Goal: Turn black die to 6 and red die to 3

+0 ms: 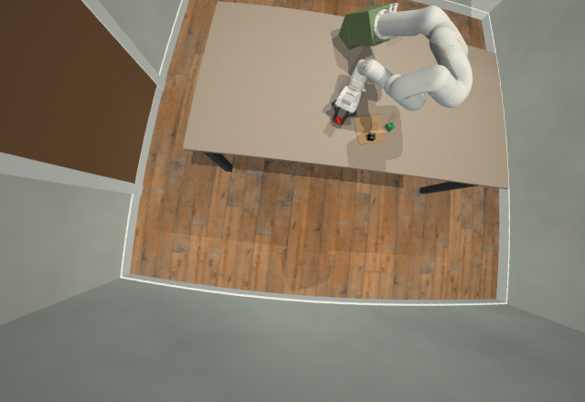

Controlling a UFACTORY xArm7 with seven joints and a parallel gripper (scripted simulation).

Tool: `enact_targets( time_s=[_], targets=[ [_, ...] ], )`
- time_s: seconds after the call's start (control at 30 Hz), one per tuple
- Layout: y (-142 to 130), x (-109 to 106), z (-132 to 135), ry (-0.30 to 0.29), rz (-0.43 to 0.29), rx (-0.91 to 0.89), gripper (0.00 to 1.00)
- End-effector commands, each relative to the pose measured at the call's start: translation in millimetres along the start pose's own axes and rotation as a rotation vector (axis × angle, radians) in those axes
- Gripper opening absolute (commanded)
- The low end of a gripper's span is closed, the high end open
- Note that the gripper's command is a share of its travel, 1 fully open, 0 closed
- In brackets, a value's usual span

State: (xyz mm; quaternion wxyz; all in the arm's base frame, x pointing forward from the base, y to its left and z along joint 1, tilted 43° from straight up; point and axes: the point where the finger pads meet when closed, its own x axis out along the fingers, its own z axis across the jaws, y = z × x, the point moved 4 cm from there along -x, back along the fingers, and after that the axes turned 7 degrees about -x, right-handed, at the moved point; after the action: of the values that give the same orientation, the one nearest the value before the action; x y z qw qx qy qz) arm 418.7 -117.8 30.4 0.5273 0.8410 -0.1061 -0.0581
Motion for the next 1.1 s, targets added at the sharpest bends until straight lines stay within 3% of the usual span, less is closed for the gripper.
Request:
enact_targets(
  time_s=[0.0,0.5,1.07],
  targets=[
    [0.8,-0.2,0.9,-0.002,0.001,-0.001,0.27],
    [0.8,-0.2,0.9,-0.002,0.001,-0.001,0.47],
    [0.8,-0.2,0.9,-0.002,0.001,-0.001,0.47]
  ],
)
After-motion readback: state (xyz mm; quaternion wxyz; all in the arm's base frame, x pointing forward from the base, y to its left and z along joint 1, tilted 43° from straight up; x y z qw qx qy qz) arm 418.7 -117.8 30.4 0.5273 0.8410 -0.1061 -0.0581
